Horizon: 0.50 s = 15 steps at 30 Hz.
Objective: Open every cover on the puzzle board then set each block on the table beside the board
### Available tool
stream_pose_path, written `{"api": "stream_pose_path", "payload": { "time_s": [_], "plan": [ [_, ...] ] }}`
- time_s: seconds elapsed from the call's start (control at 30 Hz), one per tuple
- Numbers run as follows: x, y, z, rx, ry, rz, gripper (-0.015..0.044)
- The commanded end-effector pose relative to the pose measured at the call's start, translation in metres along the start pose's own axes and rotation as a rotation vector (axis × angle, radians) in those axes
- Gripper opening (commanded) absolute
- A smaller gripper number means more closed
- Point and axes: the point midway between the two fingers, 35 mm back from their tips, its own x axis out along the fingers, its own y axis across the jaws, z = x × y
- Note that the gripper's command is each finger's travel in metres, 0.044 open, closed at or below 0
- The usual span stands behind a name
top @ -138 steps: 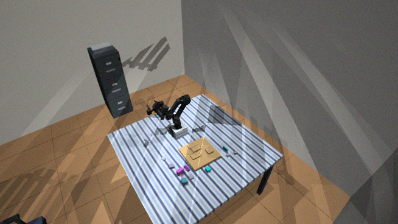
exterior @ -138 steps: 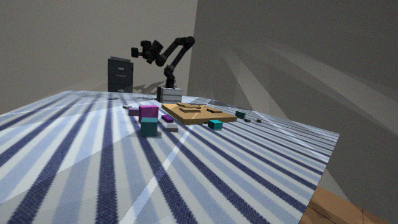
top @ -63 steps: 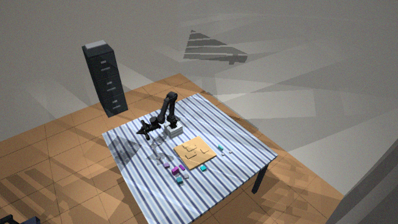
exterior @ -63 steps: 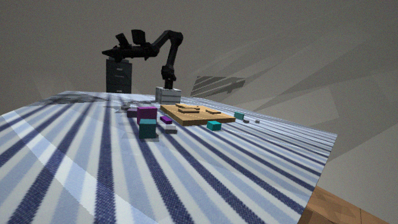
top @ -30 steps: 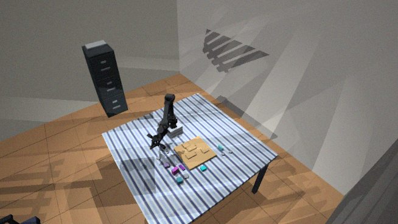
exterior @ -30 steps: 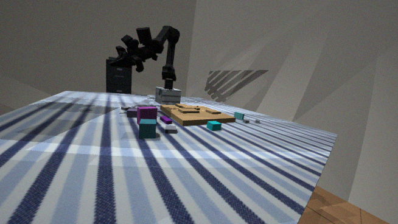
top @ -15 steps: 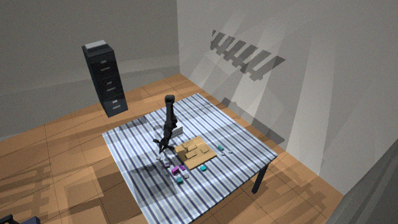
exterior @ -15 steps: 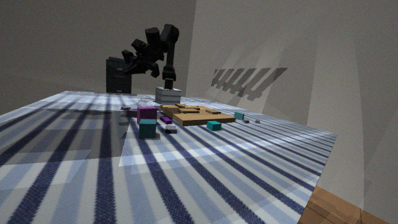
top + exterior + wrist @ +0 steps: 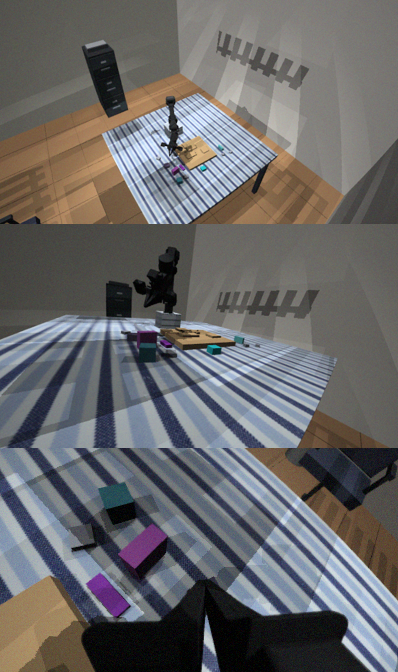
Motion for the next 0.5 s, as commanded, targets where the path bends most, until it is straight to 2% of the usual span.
{"api": "stream_pose_path", "payload": {
  "time_s": [0.0,0.47],
  "plan": [
    [-0.003,0.025,-0.002,-0.028,0.031,0.059,0.0],
    [-0.021,0.098,-0.023,-0.137,0.148,0.213,0.0]
  ]
}}
